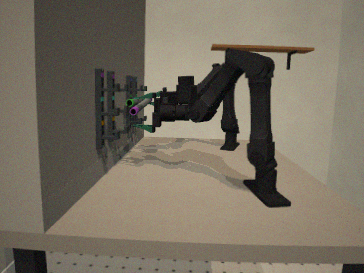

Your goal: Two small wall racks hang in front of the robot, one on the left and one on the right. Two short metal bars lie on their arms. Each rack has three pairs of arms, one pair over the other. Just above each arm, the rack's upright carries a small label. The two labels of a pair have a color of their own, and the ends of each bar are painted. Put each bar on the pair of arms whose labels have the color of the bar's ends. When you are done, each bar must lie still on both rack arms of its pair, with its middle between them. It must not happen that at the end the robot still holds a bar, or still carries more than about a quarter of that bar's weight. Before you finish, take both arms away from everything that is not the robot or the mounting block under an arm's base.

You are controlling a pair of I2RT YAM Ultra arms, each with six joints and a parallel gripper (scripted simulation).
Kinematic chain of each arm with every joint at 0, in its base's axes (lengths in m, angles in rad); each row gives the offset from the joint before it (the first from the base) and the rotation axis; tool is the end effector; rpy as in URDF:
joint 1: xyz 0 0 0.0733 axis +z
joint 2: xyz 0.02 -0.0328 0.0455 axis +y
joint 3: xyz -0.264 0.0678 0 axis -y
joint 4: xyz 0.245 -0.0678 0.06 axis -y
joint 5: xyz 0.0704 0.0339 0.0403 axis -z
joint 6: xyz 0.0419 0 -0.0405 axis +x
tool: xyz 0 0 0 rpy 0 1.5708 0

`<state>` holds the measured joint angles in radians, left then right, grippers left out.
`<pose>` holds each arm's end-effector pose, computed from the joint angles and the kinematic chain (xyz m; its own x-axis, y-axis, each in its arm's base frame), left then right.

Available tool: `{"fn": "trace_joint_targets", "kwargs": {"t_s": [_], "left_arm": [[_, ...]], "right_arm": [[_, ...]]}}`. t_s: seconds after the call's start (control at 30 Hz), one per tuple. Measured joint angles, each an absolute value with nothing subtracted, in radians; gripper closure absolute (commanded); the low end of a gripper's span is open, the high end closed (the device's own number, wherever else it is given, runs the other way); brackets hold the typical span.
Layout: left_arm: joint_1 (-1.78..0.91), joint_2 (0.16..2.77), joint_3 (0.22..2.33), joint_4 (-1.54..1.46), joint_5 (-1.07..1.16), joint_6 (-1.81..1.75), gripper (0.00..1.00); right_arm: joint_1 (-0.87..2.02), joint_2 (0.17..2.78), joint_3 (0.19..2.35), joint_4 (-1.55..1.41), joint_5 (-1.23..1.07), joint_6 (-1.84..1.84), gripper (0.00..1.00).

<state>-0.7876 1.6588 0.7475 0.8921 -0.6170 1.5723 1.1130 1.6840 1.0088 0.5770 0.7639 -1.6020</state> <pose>0.2616 -0.2268 0.2227 0.1699 0.9854 0.0126 0.0133 -0.0151 0.9998 0.1924 0.3274 0.2647 0.3447 -0.9335 0.0988 -0.0326 -0.1171 -0.9926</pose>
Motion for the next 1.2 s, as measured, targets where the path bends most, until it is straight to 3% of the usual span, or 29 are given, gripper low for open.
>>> {"fn": "trace_joint_targets", "kwargs": {"t_s": [0.57,1.07,1.2], "left_arm": [[-0.786,1.659,0.748,0.892,-0.612,1.572,0.00],[-0.784,1.659,0.748,0.903,-0.609,1.558,1.00],[-0.784,1.658,0.748,0.904,-0.608,1.558,1.00]], "right_arm": [[1.113,1.684,0.991,0.587,0.764,-1.602,1.00],[1.113,1.684,0.989,0.593,0.763,-1.597,1.00],[1.113,1.685,0.989,0.593,0.763,-1.597,0.96]]}}
